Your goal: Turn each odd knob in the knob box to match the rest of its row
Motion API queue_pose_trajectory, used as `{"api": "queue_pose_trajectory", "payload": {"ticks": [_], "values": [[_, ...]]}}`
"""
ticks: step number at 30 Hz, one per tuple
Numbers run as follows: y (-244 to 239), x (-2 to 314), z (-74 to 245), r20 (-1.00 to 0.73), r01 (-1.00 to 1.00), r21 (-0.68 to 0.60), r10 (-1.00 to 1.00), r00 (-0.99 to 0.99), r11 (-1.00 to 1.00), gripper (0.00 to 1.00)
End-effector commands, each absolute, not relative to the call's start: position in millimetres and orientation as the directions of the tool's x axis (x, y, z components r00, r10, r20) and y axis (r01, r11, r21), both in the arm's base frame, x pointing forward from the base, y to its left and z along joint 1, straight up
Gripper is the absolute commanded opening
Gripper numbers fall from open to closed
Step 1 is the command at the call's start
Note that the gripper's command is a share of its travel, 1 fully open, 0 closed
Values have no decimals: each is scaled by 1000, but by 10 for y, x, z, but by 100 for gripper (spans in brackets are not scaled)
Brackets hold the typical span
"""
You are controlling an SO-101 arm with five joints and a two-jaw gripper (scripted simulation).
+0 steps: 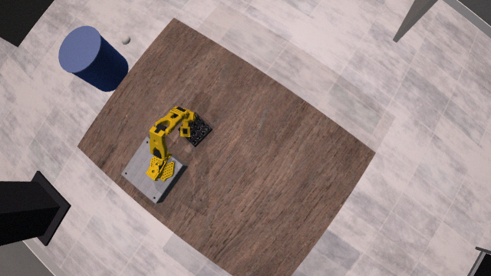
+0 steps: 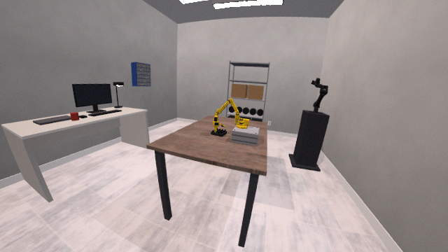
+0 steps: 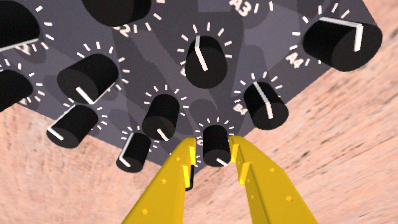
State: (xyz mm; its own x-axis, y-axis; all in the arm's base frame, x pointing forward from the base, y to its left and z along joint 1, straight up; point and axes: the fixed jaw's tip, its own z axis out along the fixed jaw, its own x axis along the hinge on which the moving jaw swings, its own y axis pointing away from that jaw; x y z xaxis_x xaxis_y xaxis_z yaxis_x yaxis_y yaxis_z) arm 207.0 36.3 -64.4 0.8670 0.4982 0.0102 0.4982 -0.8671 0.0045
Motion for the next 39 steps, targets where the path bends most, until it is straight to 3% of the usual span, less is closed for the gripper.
{"api": "queue_pose_trajectory", "payload": {"ticks": [1,39], "values": [[374,2047,-668,-6,504,-2,504,864,-864,10],[373,2015,-659,-6,504,-2,504,864,-864,10]]}}
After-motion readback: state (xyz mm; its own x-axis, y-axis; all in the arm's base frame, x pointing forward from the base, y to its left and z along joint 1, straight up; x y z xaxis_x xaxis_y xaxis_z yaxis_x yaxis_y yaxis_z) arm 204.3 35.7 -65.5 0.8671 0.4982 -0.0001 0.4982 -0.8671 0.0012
